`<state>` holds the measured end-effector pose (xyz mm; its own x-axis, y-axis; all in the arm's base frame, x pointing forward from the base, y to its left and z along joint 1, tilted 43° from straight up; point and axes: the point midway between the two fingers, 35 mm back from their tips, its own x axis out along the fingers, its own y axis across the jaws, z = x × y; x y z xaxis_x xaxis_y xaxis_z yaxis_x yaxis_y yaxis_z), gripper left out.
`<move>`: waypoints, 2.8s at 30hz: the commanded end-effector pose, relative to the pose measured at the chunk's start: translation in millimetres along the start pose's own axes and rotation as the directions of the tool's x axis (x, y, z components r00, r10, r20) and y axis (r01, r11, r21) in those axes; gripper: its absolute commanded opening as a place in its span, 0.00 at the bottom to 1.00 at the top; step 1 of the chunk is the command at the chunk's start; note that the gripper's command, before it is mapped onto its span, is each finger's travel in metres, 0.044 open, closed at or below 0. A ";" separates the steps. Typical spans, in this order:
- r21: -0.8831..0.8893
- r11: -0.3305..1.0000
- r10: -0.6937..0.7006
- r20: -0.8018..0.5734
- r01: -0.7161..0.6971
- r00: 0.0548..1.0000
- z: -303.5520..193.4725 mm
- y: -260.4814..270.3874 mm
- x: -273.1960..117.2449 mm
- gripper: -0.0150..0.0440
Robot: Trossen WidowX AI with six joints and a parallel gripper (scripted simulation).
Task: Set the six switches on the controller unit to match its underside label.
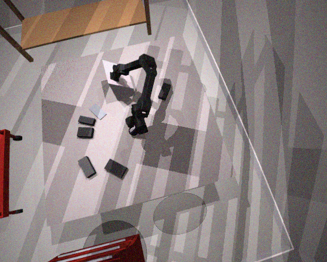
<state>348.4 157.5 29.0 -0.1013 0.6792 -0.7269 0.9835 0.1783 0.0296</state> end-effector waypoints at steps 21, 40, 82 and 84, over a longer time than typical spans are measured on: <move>0.007 1.000 -0.011 0.001 0.011 1.000 -14.1 -2.7 15.1 0.83; 0.007 1.000 -0.011 0.000 0.011 1.000 -25.3 -2.8 25.6 0.83; 0.007 1.000 -0.011 -0.002 0.011 1.000 -45.3 -3.1 52.7 0.83; 0.007 1.000 -0.011 -0.002 0.011 1.000 -46.0 -3.1 54.1 0.83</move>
<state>334.6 227.7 26.5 -0.1107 0.6911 -0.7143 0.9813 0.1899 0.0317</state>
